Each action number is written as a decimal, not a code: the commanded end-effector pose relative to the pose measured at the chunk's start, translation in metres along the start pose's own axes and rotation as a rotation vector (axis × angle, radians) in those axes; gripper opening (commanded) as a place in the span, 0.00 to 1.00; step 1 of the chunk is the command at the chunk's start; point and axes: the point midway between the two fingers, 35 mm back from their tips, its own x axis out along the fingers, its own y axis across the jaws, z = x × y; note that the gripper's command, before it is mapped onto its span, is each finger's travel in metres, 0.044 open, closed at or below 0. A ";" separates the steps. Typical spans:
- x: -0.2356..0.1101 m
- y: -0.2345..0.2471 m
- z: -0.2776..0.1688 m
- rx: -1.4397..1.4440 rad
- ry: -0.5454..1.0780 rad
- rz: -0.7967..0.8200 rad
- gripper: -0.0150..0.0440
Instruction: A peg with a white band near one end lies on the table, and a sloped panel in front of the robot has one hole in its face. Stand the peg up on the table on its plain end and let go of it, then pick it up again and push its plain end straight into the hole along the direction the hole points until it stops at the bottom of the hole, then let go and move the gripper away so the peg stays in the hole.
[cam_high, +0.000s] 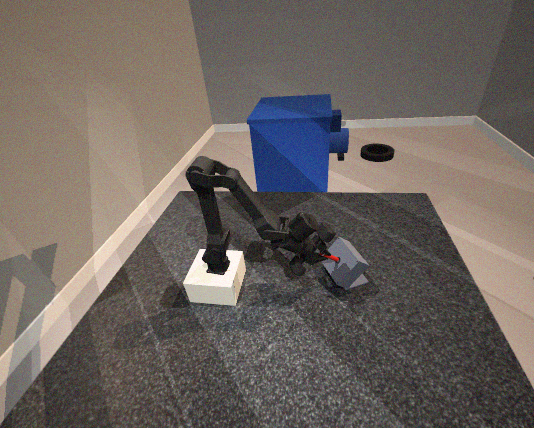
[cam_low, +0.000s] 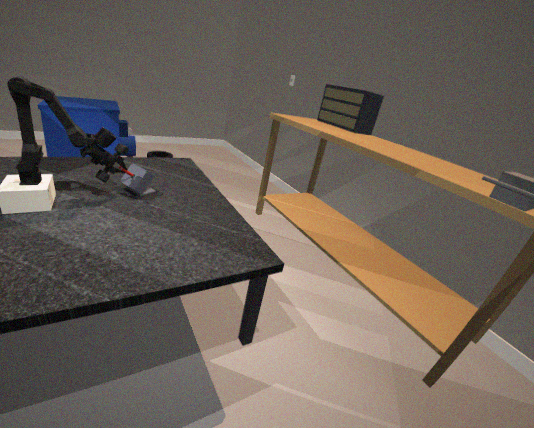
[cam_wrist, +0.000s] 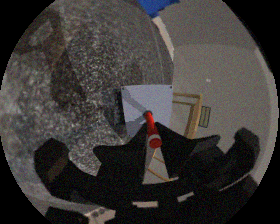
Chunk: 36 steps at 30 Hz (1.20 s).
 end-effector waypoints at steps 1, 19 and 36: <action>0.003 0.000 -0.001 0.004 0.003 0.001 0.25; 0.015 0.000 -0.002 0.004 0.003 0.000 0.25; 0.026 0.000 -0.002 0.004 0.003 0.000 0.25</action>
